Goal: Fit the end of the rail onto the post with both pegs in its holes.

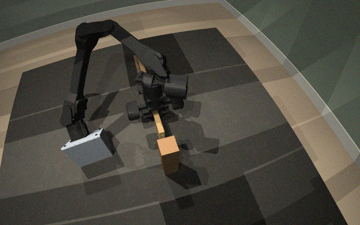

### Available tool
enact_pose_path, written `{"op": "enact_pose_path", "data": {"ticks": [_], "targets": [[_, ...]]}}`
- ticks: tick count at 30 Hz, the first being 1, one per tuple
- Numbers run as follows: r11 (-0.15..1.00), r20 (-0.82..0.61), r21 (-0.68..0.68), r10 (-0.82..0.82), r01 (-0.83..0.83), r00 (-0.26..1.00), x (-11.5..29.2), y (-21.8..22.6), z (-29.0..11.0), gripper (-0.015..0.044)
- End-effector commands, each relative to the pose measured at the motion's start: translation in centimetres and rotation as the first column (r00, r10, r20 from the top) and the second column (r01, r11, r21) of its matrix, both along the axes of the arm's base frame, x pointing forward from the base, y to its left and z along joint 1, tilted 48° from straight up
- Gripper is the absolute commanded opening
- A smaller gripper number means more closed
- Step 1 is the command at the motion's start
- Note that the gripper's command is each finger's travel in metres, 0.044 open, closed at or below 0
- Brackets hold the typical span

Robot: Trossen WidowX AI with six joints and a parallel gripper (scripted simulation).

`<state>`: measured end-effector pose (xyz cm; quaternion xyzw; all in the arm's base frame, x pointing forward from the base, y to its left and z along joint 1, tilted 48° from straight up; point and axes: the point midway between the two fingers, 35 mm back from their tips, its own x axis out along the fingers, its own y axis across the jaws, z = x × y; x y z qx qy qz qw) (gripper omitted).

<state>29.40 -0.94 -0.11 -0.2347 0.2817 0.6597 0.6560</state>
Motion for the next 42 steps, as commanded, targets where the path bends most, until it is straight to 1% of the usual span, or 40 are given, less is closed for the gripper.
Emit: {"op": "enact_pose_path", "data": {"ticks": [1,42], "targets": [[1.000,0.008,-0.002,-0.006,0.007,1.000,0.06,-0.05,0.16,0.0000],[1.000,0.008,-0.002,-0.006,0.007,1.000,-0.02,-0.06,0.44,0.0000]]}}
